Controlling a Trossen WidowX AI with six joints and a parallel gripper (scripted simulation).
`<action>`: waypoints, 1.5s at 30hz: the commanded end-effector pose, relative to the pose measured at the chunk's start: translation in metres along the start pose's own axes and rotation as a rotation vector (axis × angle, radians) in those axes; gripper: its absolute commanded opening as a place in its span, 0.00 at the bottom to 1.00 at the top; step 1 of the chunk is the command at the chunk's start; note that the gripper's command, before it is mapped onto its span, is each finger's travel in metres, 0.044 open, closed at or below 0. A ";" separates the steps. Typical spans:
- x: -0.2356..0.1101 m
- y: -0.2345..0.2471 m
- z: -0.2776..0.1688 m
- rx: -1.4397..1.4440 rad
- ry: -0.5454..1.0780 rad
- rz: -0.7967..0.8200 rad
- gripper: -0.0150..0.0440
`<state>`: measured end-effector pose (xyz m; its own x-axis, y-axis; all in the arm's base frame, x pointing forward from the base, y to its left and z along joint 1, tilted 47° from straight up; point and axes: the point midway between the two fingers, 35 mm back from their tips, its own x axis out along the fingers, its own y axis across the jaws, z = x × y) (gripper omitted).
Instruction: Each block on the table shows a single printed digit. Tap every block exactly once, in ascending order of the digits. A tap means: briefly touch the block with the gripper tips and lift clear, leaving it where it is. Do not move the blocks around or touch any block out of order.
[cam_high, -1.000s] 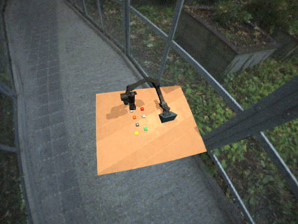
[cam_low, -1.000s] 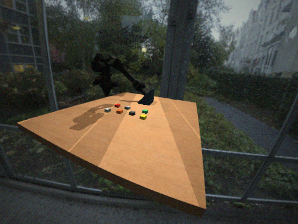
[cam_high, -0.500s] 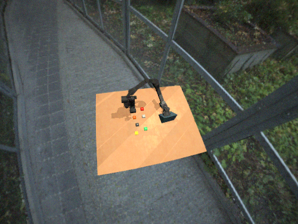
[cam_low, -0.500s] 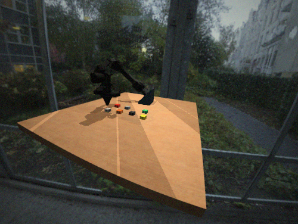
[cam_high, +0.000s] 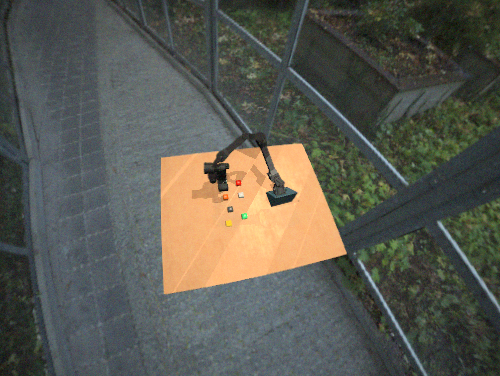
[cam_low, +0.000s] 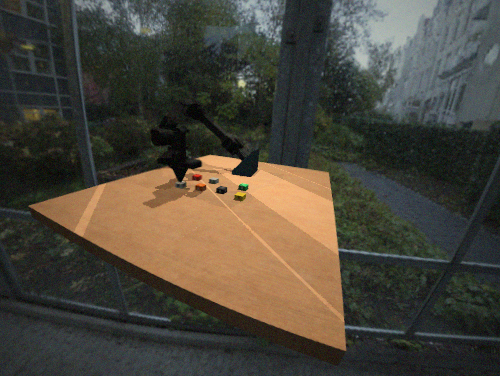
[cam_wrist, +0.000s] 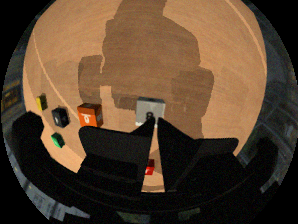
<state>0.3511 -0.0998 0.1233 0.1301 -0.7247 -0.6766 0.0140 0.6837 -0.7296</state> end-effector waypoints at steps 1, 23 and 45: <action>0.004 0.002 -0.002 -0.008 0.003 0.000 0.29; -0.106 0.003 -0.001 -0.010 0.005 0.005 0.29; -0.106 0.005 -0.113 -0.015 0.011 0.005 0.29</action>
<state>0.2331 -0.0284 0.1832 0.1228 -0.7249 -0.6778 -0.0022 0.6827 -0.7307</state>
